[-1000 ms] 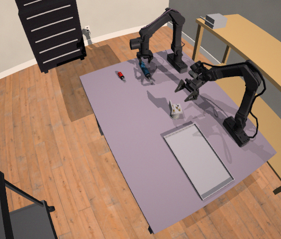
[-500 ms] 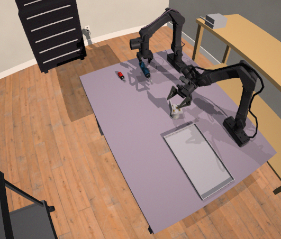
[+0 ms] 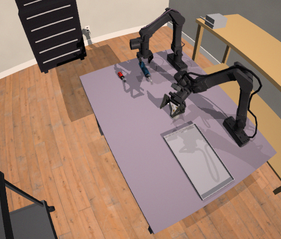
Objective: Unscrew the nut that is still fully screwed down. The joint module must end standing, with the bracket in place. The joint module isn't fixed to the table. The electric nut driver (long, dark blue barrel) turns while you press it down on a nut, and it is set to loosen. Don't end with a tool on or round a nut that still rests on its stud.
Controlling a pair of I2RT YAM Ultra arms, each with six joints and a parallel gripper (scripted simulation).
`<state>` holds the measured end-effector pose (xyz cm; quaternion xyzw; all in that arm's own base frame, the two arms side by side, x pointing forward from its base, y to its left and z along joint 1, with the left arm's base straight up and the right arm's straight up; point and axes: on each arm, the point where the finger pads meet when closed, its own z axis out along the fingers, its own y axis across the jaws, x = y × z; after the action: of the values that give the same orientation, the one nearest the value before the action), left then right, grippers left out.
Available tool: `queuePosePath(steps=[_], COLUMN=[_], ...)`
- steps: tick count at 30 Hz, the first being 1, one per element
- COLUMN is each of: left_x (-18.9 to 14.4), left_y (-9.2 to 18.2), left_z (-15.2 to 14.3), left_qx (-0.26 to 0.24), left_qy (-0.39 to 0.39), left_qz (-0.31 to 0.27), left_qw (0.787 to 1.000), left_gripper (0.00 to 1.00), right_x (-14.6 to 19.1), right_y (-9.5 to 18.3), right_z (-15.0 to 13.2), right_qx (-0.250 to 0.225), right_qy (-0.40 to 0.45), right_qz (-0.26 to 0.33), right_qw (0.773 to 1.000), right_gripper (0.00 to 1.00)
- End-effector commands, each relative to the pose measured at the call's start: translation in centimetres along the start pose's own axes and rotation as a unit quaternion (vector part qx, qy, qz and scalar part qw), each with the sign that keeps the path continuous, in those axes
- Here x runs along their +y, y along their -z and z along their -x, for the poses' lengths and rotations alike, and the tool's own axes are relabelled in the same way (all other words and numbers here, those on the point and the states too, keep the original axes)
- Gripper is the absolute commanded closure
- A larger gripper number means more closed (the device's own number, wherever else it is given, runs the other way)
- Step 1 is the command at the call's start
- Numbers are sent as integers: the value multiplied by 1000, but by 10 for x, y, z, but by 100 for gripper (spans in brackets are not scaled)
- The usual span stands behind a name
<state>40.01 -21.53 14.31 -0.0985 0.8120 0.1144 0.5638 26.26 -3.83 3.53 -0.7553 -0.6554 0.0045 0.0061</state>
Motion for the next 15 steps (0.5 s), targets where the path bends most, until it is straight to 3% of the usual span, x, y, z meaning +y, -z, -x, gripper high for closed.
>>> queuePosePath(steps=[1, 5, 10, 15], left_x=[3, 14, 10, 38], left_y=[-28, -56, -52, -89], left_z=[15, 23, 22, 33], left_qx=[-6, -5, -5, -7], left_qy=[-2, -3, -5, -7], left_qz=[7, 24, 19, 45], left_qw=[1000, 1000, 1000, 999], left_gripper=[14, 14, 14, 14], right_x=[10, 10, 10, 10], right_y=[17, 17, 17, 17], right_z=[1, 1, 1, 1], right_qx=[-3, -3, -3, -3], right_qy=[0, 0, 0, 0], right_qz=[26, 26, 26, 26], right_qw=[1000, 1000, 1000, 1000], right_gripper=[35, 35, 35, 35])
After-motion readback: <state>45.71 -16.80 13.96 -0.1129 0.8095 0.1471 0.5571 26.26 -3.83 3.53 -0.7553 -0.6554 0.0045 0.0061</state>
